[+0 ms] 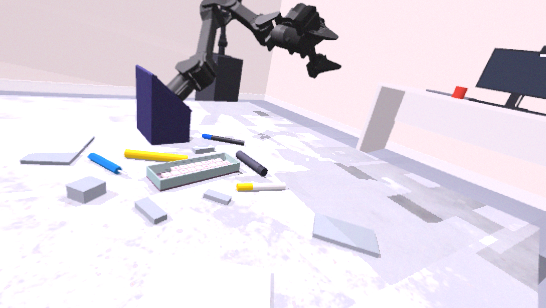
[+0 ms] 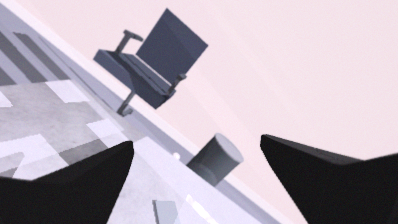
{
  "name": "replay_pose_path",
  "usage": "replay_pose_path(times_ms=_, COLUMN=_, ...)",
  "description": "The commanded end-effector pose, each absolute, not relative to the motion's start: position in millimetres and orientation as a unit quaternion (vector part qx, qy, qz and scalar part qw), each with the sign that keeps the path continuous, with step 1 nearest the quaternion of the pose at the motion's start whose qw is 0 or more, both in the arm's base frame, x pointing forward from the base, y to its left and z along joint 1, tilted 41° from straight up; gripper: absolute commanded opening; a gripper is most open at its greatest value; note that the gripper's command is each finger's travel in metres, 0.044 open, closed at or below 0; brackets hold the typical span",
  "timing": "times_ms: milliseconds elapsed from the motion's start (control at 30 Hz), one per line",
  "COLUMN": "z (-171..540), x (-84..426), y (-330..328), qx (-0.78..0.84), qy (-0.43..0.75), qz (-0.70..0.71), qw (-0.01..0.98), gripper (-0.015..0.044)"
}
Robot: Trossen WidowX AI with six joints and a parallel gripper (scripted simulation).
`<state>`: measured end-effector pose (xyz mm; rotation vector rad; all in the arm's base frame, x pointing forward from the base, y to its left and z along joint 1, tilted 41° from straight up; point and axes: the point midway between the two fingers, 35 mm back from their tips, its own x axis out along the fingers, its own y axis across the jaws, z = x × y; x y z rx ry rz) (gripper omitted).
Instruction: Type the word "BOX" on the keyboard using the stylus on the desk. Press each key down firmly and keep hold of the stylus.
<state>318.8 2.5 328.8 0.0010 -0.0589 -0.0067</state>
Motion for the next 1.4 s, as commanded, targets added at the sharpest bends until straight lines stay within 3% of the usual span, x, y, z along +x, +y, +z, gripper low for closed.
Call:
replay_pose_path(times_ms=0, z=326, x=320, y=3, qx=-0.001, qy=-0.024, qz=-0.002, qw=1.0, gripper=0.0414)
replay_pose_path(times_ms=267, z=207, x=354, y=-2, qx=-0.014, qy=0.2, qz=0.053, qw=0.978, gripper=0.0204)
replay_pose_path(times_ms=533, z=77, x=333, y=-5, qx=0.061, qy=0.435, qz=0.132, qw=0.889, gripper=0.0)
replay_pose_path(times_ms=833, z=-14, x=259, y=11, qx=0.267, qy=0.618, qz=0.212, qw=0.708, gripper=0.0)
replay_pose_path(times_ms=1367, z=-21, x=258, y=4, qx=0.272, qy=0.62, qz=0.213, qw=0.705, gripper=0.0)
